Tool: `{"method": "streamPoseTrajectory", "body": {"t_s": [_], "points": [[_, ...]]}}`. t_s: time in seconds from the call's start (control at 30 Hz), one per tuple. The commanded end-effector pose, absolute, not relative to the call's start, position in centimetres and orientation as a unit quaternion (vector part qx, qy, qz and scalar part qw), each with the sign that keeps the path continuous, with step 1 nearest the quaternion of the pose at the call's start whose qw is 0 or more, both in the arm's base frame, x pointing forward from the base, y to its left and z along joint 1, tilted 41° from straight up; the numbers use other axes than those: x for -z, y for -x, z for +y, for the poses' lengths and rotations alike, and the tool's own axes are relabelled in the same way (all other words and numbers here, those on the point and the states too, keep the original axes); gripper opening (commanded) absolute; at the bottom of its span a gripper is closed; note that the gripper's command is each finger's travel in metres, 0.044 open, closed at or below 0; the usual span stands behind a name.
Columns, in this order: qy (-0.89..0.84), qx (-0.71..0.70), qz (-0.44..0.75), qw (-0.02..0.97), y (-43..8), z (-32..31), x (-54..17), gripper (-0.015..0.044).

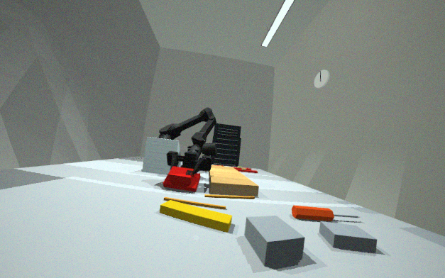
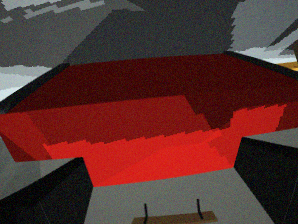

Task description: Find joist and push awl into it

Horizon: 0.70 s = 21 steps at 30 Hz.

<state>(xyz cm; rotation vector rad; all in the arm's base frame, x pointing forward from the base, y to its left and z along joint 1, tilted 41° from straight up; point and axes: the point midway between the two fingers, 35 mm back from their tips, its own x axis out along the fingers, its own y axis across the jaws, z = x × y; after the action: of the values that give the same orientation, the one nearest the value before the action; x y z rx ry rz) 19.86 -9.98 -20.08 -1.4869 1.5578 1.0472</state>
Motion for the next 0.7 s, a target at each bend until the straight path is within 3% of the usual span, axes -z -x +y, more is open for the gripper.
{"method": "streamPoseTrajectory", "body": {"t_s": [0.0, 0.2, 0.67], "points": [[0.579, -0.406, 0.605, 0.365, -19.95, -9.85, 20.16, 0.0236], [0.579, -0.406, 0.605, 0.365, -19.87, -9.38, 20.08, 0.0378], [0.579, -0.406, 0.605, 0.365, -19.87, -9.36, 20.08, 0.0378]]}}
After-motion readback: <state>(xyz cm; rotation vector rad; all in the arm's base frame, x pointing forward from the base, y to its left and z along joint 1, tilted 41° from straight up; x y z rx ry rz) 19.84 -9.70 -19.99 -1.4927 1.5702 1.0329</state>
